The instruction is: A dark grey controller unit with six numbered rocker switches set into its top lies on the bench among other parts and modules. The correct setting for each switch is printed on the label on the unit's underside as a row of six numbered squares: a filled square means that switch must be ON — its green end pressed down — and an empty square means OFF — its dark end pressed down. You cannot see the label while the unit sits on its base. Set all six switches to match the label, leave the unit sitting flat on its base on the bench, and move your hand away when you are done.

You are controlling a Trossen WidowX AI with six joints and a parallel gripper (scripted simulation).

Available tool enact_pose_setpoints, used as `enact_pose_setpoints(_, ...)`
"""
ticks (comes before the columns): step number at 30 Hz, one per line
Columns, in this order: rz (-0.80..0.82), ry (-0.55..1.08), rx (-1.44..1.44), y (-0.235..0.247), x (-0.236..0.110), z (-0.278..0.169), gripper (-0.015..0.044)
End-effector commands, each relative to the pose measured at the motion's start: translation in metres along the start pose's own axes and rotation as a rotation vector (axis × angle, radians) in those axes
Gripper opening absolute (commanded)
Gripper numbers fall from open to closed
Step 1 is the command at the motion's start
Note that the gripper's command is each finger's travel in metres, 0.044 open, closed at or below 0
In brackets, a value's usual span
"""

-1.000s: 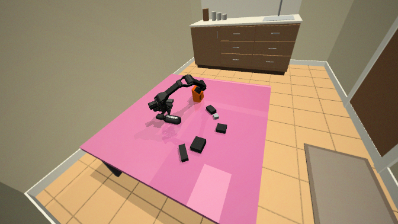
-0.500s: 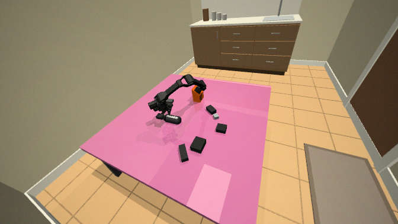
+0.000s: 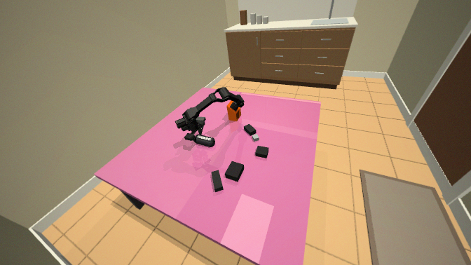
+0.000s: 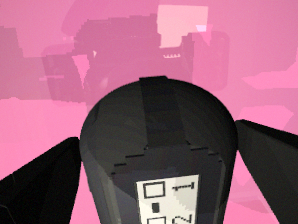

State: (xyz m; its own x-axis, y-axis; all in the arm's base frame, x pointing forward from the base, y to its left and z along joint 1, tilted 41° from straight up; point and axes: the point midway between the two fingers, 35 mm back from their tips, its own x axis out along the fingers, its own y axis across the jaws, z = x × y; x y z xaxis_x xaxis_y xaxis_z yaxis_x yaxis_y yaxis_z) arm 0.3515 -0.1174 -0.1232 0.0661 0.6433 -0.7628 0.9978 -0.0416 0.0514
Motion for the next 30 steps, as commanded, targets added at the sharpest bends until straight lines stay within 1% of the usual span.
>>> enact_pose_setpoints(1, 0.009, -0.004, -0.005, 0.002, -0.008, -0.002, 0.0335)
enact_pose_setpoints(30, 0.009, -0.005, -0.005, 0.002, -0.026, -0.01, 0.0335)
